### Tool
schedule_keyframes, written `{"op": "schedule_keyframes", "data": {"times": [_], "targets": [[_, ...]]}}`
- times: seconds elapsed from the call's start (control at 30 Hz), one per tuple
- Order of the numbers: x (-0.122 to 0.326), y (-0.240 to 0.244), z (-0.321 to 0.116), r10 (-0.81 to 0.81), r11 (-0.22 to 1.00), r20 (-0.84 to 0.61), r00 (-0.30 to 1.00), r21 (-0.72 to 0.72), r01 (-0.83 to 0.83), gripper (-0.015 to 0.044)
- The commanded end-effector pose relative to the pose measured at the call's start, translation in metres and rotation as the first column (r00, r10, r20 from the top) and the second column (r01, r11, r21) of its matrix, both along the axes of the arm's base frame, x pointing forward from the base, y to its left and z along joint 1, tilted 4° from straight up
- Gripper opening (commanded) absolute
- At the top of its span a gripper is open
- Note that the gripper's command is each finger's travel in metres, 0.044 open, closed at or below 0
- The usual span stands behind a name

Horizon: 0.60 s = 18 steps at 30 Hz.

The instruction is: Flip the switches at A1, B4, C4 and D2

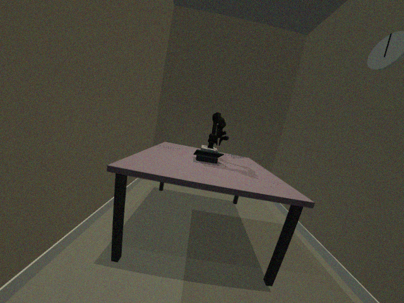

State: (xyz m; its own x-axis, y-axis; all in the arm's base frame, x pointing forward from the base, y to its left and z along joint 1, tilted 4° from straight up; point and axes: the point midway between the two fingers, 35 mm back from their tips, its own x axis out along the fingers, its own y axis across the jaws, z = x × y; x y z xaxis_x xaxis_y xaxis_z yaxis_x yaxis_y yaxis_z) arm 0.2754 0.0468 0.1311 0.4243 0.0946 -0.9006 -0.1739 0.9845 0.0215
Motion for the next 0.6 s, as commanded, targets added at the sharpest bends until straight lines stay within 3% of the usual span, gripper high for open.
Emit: {"op": "schedule_keyframes", "data": {"times": [0.0,0.57], "targets": [[0.013,0.012,-0.005,-0.014,1.0,0.029,0.999,-0.006,0.014,0.0],[0.032,0.016,-0.04,-0.014,1.0,0.005,1.0,-0.011,0.014,0.0]]}}
